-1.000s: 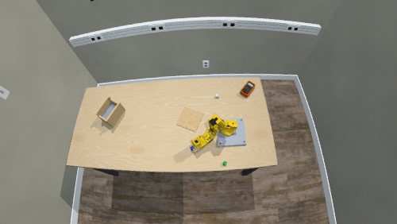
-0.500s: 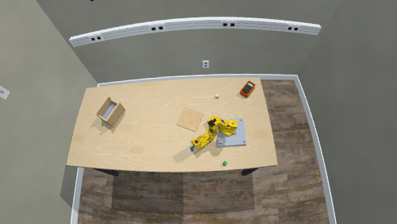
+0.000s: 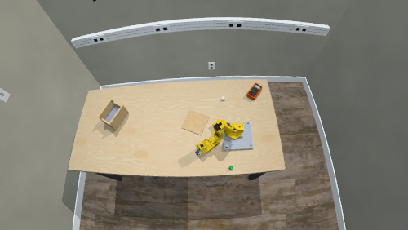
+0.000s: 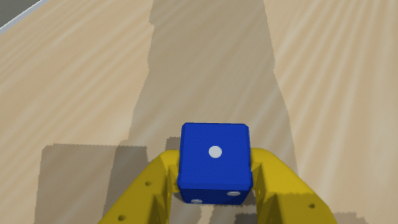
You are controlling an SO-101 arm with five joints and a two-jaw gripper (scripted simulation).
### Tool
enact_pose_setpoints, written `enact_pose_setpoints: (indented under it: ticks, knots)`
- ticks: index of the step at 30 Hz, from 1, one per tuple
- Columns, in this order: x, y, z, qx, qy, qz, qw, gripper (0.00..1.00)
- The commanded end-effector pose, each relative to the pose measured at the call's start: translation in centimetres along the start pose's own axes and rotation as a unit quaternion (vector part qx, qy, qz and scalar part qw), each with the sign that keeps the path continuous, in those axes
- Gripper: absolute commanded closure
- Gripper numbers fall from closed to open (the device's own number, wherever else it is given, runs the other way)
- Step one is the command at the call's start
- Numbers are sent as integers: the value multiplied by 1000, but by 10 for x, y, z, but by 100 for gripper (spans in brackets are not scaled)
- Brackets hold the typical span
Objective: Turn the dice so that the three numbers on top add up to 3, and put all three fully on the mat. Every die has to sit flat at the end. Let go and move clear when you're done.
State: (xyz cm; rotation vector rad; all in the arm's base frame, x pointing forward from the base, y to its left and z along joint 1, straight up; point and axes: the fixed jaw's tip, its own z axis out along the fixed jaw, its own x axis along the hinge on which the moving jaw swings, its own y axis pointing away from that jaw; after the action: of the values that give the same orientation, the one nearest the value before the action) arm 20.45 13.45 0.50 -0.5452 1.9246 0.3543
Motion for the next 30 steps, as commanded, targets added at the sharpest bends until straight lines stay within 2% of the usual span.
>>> enact_pose_setpoints:
  ticks: [1, 21, 30]
  knots:
    - [-1, 2, 1, -3, -6, -6, 1000, 100]
    - [0, 2, 2, -3, -6, -6, 1000, 100]
    - [0, 2, 2, -3, -6, -6, 1000, 91]
